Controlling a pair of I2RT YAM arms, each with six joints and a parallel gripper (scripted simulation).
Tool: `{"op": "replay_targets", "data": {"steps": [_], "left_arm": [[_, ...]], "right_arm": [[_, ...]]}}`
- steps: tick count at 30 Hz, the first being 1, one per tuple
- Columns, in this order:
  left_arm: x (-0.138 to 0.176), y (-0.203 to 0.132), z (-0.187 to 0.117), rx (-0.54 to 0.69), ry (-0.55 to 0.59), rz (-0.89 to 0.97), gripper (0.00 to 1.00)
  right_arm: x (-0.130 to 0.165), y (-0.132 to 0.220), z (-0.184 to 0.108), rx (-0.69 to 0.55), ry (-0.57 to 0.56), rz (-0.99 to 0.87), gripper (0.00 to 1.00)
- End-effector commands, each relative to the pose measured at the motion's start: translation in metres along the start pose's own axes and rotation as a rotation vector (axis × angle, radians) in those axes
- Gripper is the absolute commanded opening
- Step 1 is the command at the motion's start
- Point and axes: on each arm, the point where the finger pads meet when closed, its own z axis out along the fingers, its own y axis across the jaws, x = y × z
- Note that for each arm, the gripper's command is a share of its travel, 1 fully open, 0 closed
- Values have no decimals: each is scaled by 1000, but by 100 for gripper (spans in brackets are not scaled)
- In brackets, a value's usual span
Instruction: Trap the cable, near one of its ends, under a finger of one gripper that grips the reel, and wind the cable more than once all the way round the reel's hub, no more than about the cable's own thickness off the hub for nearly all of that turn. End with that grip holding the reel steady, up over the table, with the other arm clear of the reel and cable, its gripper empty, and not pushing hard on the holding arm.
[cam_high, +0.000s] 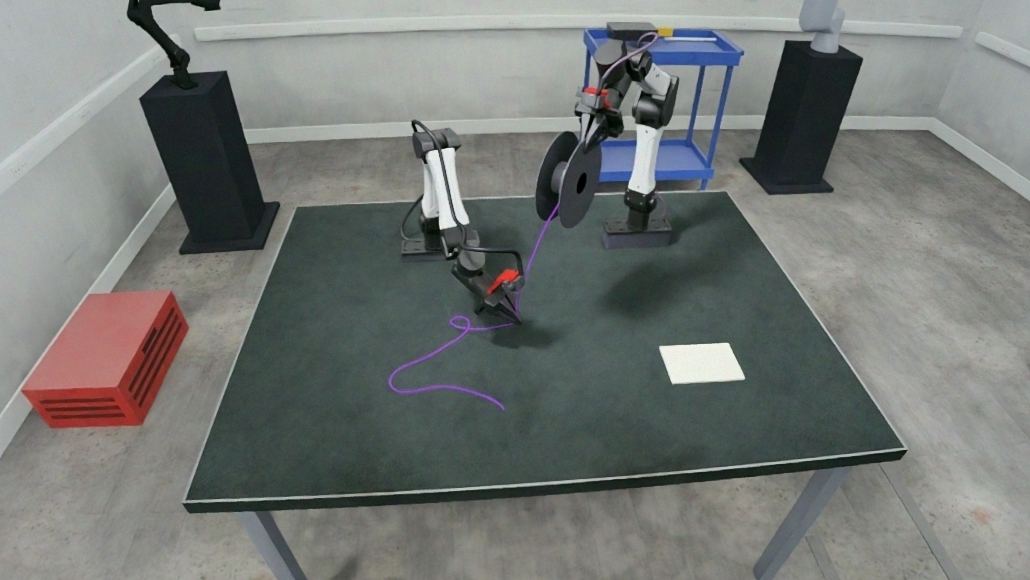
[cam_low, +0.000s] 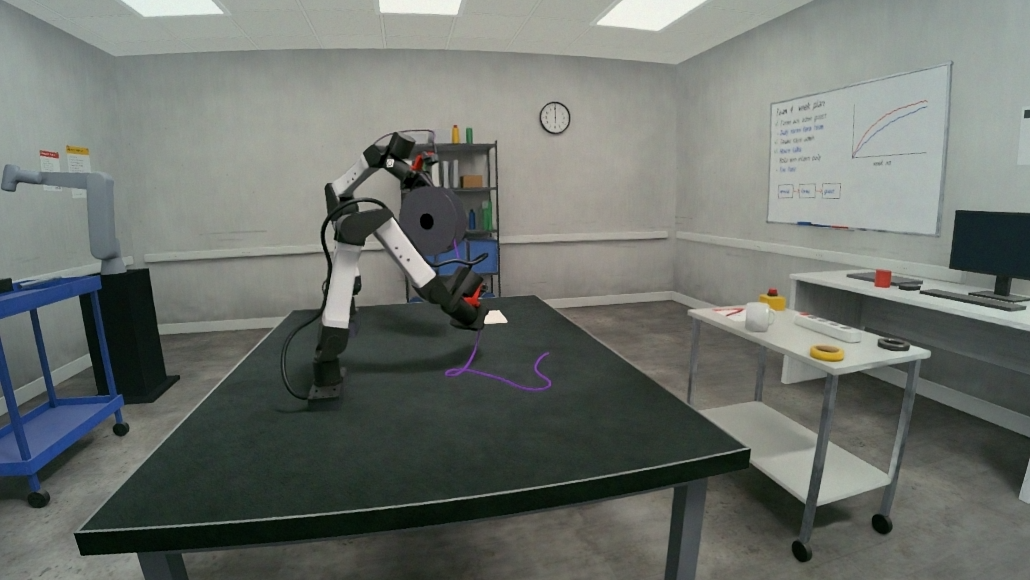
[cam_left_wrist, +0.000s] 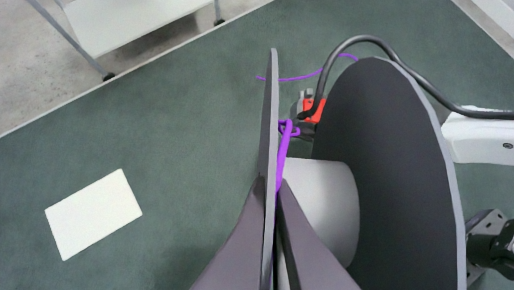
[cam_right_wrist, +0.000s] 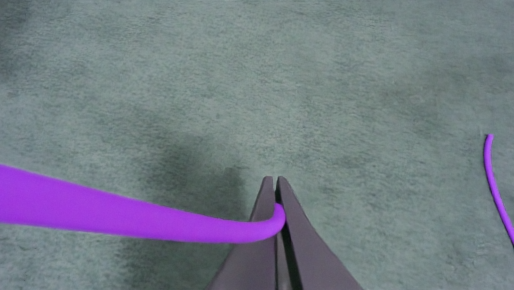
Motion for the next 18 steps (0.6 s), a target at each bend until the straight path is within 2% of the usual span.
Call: {"op": "replay_targets", "data": {"steps": [1,18], "left_arm": [[-22,0,-7,9,-75,-8,0],[-22,0,-7,9,-75,-8,0]], "right_arm": [[8,2,4,-14,-1,-16,0],[9,7,6,-9,6,-11,0]]}}
